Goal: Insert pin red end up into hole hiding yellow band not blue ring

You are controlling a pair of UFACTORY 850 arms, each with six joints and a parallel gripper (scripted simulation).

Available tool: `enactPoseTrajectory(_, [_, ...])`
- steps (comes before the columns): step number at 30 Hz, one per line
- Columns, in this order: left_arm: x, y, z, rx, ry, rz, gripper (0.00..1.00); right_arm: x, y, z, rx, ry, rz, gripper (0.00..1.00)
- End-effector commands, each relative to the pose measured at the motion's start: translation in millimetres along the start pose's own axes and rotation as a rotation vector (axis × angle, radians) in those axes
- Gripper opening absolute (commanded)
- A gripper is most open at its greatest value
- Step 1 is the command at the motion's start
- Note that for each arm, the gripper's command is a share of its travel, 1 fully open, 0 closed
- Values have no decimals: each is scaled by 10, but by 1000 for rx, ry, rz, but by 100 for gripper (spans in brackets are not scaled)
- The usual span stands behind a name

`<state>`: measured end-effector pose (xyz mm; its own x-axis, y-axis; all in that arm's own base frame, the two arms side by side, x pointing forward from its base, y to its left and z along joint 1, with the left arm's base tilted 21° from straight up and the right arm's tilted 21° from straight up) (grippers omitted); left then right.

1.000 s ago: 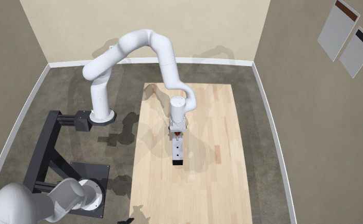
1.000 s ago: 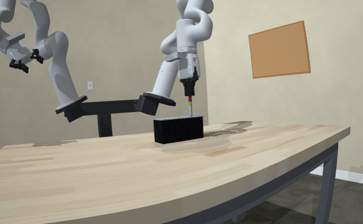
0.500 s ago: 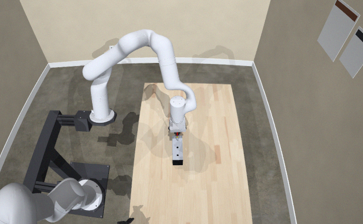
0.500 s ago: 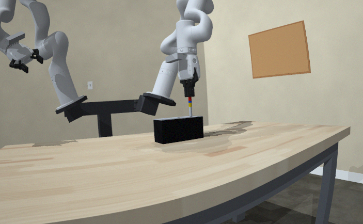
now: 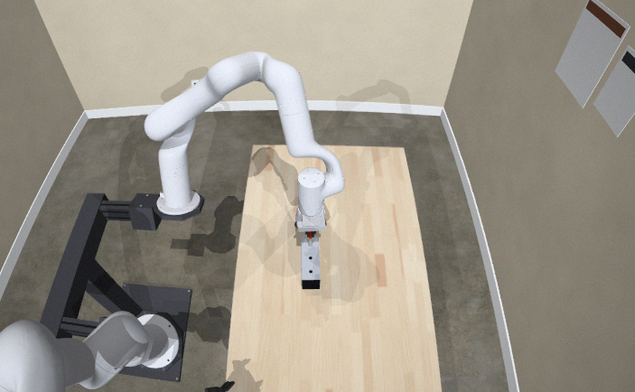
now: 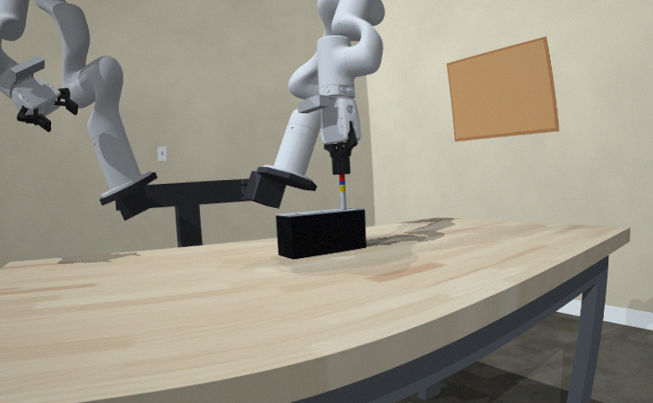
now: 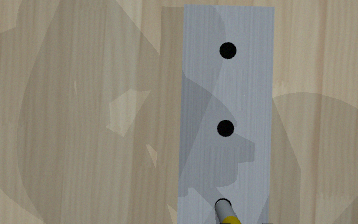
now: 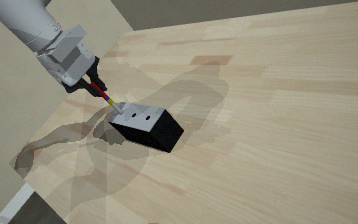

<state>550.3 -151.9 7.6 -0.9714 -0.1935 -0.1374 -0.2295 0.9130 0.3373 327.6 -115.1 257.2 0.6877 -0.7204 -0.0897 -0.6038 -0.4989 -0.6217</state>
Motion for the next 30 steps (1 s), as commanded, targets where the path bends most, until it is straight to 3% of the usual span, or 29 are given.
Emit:
enactPoseTrajectory(1, [-8,-5,-9,1,-2,0,0,4,-5,-4,0,1,-1,100])
enactPoseTrajectory(30, [6,-2,40,2,-2,0,0,4,-5,-4,0,1,-1,100])
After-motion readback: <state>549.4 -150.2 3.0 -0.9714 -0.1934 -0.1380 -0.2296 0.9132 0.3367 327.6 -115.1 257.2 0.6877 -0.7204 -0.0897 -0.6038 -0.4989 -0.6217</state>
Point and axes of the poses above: on each arm, the point where the finger pads meet when closed, its own z axis out along the fingers, its own x axis across the jaws, y = z × x, the point moved 2 cm from there along -z, back along the fingers, and after that the axes turned 11 degrees about -z, right-handed, at the moved point
